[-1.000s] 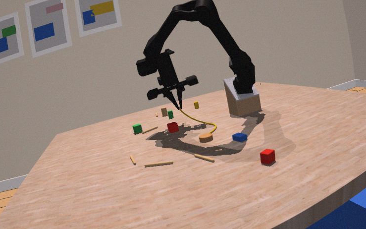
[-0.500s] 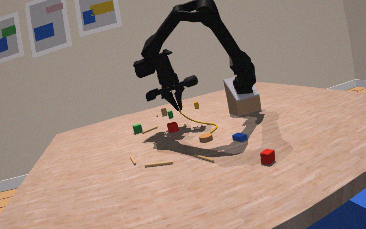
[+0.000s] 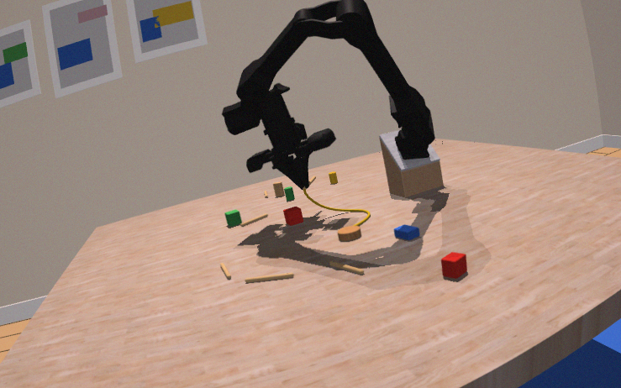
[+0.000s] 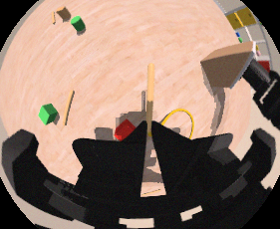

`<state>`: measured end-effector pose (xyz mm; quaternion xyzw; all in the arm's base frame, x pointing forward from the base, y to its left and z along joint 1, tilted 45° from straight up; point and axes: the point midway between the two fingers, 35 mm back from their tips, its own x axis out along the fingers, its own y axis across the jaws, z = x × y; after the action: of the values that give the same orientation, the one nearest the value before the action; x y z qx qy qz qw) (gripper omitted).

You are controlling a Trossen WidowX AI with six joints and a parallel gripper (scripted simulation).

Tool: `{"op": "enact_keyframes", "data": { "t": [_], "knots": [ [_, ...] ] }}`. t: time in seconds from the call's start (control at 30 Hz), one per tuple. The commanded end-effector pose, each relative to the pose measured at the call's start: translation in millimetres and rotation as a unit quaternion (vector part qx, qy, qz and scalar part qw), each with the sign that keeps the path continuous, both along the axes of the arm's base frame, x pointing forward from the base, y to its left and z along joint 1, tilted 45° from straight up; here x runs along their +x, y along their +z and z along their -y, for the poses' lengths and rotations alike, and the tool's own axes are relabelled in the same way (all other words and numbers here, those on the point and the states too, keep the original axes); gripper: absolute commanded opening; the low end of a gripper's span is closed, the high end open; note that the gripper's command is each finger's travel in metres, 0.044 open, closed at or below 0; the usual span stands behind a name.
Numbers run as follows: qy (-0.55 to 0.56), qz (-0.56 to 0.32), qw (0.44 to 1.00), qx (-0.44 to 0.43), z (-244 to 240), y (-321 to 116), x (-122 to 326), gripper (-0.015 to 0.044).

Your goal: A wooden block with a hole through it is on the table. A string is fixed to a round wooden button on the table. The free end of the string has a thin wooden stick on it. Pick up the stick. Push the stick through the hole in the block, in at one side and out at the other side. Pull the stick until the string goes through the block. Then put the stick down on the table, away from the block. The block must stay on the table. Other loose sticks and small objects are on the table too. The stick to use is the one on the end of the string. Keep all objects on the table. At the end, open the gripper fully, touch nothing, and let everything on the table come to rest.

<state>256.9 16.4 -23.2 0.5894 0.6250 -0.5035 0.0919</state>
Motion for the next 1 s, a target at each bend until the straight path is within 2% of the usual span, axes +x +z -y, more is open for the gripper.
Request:
{"op": "enact_keyframes", "data": {
  "t": [0.0, 0.97],
  "knots": [
    [-0.016, -0.015, 1.0, -0.007, -5, 6, 3, 0.0],
    [-0.117, -0.14, 0.981, -0.065, -33, 31, 6, 0.0]
  ]
}}
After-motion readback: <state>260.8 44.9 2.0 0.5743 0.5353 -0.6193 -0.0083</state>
